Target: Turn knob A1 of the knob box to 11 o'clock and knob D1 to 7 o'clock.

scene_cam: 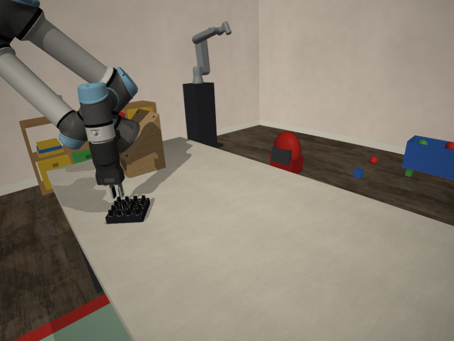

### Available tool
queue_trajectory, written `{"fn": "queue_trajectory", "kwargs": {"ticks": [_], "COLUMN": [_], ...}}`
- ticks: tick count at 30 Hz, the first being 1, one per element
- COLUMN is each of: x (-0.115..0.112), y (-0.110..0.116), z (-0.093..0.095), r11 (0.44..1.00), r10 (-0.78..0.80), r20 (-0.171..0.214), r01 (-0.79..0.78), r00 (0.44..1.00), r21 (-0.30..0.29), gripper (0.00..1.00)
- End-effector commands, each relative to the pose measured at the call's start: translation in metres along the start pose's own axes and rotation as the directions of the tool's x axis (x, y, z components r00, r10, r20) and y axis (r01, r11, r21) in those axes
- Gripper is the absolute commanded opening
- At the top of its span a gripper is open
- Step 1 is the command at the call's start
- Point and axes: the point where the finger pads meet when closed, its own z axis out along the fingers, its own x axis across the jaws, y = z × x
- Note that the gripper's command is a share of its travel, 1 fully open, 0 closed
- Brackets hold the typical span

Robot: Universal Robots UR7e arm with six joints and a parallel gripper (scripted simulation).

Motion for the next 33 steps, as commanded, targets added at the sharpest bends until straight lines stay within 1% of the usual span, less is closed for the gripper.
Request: {"fn": "queue_trajectory", "kwargs": {"ticks": [1, 11, 33], "x": [0.0001, 0.0001, 0.0001], "y": [0.0003, 0.0003, 0.0003], "z": [0.0028, 0.0087, 0.0089], "r11": [1.000, 1.000, 1.000], "r10": [0.000, 0.000, 0.000], "r20": [0.000, 0.000, 0.000], "r01": [0.000, 0.000, 0.000], "r00": [1.000, 1.000, 1.000], "r21": [-0.001, -0.001, -0.001], "gripper": [0.46, 0.46, 0.46]}}
